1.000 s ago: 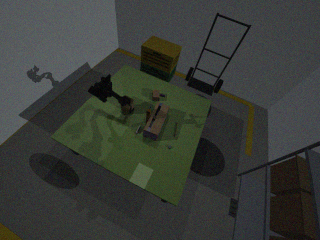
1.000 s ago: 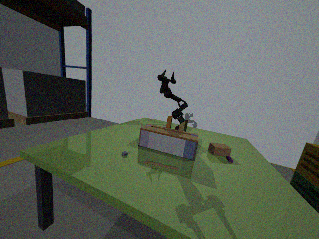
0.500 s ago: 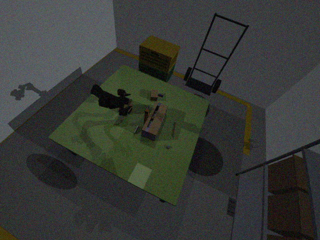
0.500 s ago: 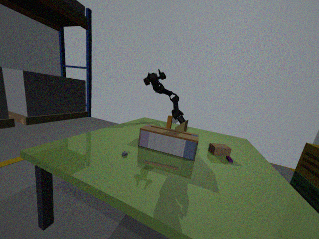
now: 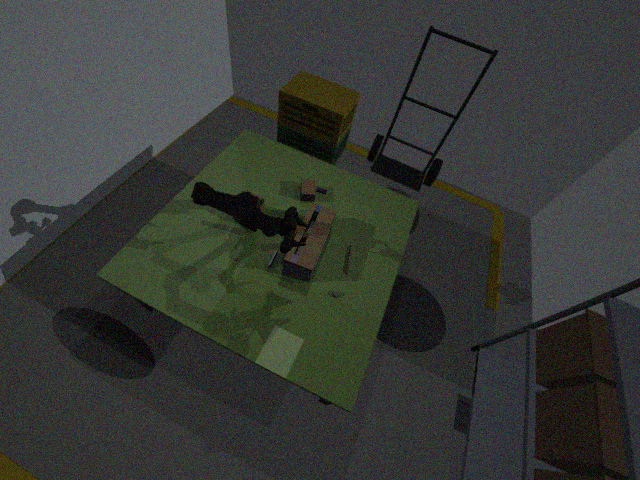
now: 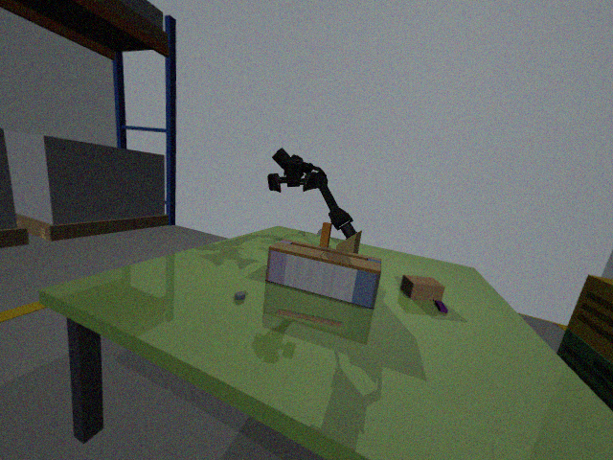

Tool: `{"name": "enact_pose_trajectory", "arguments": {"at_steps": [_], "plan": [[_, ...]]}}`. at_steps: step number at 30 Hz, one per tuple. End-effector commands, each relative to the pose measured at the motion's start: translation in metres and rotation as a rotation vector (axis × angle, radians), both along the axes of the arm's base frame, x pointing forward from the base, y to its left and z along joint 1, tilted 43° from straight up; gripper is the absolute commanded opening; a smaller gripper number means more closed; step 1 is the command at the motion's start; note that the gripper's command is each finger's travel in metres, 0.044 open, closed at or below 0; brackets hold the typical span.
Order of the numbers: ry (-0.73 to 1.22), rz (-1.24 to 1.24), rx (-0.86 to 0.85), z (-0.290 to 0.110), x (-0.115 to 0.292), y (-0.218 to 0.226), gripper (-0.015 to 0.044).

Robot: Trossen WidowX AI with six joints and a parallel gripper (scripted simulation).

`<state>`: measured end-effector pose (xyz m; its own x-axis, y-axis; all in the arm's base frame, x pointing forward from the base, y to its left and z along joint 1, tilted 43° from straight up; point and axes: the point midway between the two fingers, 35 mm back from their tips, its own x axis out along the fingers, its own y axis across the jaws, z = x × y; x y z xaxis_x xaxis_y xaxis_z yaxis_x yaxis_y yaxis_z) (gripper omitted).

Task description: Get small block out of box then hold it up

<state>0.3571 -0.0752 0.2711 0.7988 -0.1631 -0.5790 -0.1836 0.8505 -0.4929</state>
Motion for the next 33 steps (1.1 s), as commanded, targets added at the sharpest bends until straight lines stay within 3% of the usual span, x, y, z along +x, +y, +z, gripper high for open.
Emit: {"name": "enact_pose_trajectory", "arguments": {"at_steps": [1,7,13,33], "plan": [[0.298,0.031,-0.181,-0.050,0.001,-0.013,0.0400],[0.884,0.235,-0.526,-0.118,-0.019,-0.034,0.0400],[1.411,0.567,-0.804,-0.147,-0.038,-0.050,0.0400],[1.423,0.582,-0.809,-0.161,-0.032,-0.037,0.0400]]}}
